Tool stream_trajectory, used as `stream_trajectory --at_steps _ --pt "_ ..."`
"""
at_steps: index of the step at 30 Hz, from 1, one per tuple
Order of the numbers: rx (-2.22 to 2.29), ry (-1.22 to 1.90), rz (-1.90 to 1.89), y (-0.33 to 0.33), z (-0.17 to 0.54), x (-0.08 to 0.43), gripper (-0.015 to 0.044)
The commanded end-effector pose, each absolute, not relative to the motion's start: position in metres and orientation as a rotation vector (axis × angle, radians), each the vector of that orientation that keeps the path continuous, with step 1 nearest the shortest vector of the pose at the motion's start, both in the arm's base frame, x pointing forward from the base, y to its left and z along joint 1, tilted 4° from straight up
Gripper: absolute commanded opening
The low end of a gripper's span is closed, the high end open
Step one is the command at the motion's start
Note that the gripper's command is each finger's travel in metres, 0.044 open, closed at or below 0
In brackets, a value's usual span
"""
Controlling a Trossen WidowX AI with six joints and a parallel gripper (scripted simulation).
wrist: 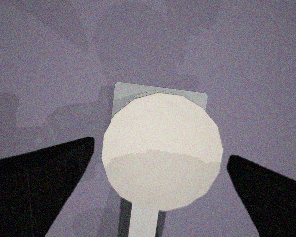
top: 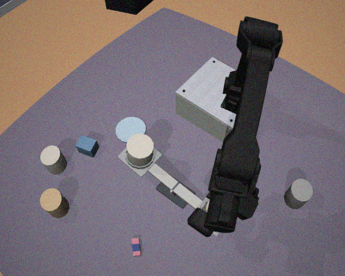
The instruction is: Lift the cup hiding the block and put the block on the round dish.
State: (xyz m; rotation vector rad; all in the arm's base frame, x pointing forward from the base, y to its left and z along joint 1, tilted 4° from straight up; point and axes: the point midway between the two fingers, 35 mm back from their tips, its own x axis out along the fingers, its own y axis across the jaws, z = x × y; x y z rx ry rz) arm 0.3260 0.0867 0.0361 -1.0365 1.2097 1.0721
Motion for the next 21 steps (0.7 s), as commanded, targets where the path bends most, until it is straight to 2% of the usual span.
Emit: stream_trajectory --at_steps 1,20,21 --pt "-1.039 1.210 1.070 0.087 0.030 0.327 0.0440" --pt "-1.039 1.210 1.070 0.088 0.002 0.326 0.0440" --pt "-1.039 1.210 1.070 0.088 0.002 0.326 0.0414"
